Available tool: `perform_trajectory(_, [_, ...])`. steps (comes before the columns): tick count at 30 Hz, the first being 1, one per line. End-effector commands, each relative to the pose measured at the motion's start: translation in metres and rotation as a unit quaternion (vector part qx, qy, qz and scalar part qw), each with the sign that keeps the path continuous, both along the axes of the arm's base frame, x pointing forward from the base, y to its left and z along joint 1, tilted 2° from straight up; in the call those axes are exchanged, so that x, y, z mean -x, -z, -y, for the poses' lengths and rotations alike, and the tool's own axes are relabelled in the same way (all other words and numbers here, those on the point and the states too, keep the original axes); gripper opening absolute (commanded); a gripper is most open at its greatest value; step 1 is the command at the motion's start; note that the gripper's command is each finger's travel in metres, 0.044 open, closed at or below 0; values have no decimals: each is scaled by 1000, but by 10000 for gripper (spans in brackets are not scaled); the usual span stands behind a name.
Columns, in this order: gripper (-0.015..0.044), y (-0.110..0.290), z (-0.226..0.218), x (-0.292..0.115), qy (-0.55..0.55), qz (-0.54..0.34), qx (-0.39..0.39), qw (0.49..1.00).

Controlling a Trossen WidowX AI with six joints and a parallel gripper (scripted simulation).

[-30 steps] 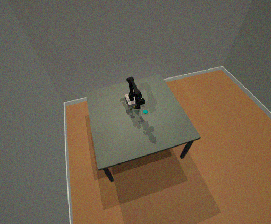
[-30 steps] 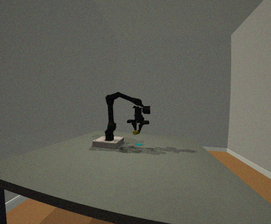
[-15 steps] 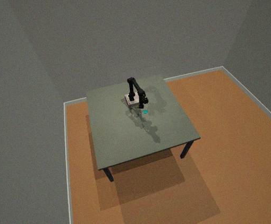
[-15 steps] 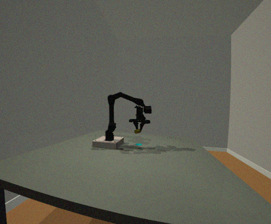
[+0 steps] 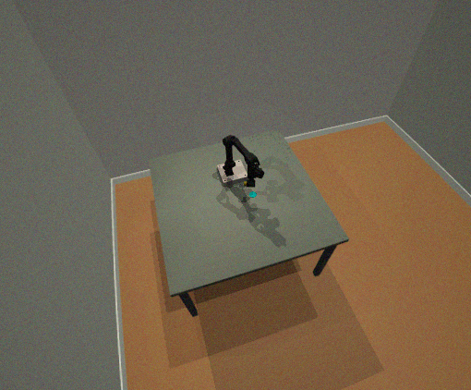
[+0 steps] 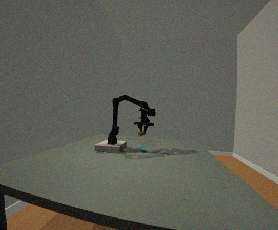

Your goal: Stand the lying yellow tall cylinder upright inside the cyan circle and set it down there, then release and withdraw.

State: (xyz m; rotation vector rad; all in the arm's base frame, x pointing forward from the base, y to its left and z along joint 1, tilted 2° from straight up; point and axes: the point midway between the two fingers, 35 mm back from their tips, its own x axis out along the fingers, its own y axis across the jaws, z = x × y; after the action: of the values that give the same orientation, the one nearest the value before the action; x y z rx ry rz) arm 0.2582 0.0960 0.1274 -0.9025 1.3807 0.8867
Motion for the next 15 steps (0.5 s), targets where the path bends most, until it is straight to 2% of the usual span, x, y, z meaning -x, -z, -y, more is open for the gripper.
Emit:
perform_trajectory(1, [105, -1, -12, 1, 6, -2, -3, 1000])
perform_trajectory(15, [105, 6, -22, -2, 24, 3, -34, 999])
